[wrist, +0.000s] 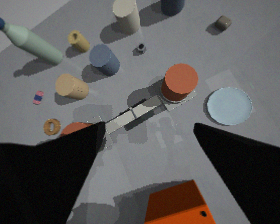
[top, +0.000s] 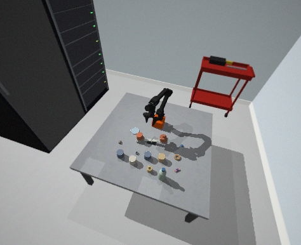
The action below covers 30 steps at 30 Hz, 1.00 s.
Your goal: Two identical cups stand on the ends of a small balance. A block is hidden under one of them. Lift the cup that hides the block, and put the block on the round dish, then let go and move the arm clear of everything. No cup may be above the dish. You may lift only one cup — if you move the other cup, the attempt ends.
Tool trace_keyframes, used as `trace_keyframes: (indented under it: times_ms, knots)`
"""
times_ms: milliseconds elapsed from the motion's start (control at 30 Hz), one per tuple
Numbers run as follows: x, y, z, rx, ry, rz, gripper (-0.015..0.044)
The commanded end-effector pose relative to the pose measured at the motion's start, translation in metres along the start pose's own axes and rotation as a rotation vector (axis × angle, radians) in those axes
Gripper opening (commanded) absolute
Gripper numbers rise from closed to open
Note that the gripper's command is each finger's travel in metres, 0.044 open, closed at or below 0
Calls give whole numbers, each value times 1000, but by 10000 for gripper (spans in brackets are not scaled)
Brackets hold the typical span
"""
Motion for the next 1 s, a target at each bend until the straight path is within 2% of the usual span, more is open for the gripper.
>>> trace_keyframes:
  times_ms: [0, 400, 967]
  knots:
    - [-5, 14, 8, 41, -39, 122, 440]
    - [-21, 49, 48, 159, -177, 482, 440]
    - [-54, 77, 124, 258, -427, 943, 440]
Point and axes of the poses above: the point midway between the two fingers, 35 mm back from their tips, its own z axis out along the fingers, its own x axis across the jaws, y = z × x, the point moved 3 cm from there along -z, back along the fingers, and after that the axes turned 1 degree about -z, right-handed, at the moved point
